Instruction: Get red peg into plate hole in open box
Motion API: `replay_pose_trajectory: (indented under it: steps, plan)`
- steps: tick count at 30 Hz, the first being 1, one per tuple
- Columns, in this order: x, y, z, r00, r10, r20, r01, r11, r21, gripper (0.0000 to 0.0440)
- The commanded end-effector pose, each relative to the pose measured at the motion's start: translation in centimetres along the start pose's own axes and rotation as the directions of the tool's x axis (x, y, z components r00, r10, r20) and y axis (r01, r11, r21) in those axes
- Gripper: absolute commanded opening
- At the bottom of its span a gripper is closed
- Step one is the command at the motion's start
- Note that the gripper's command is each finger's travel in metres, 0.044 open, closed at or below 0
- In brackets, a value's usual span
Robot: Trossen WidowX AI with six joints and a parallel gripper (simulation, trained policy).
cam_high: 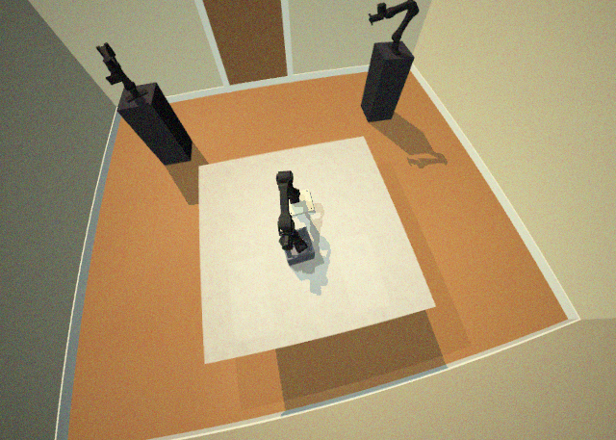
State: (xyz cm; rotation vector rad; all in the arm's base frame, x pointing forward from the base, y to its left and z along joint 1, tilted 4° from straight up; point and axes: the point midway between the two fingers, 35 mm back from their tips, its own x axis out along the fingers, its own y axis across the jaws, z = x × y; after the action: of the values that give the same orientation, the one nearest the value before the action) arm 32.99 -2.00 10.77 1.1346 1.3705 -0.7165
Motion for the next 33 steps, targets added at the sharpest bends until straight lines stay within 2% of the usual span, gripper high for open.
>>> replay_pose_trajectory:
  steps: [1, 3, 5, 15, 33]
  plan:
    - [1.9, -0.4, 0.3, 0.999, -0.033, -0.016, 0.033, 0.999, -0.029, 0.0108]
    - [2.0, -0.5, 0.3, 0.999, -0.045, -0.018, 0.045, 0.999, -0.03, 0.0136]
    - [1.8, -0.7, 0.5, 0.998, -0.061, -0.02, 0.06, 0.998, -0.03, 0.0138]
    - [0.3, 0.6, 1.3, 0.998, -0.014, -0.063, 0.013, 1.0, -0.025, 0.0134]
    - [-3.6, 4.0, 1.9, 0.977, 0.155, -0.149, -0.163, 0.986, -0.043, 0.0135]
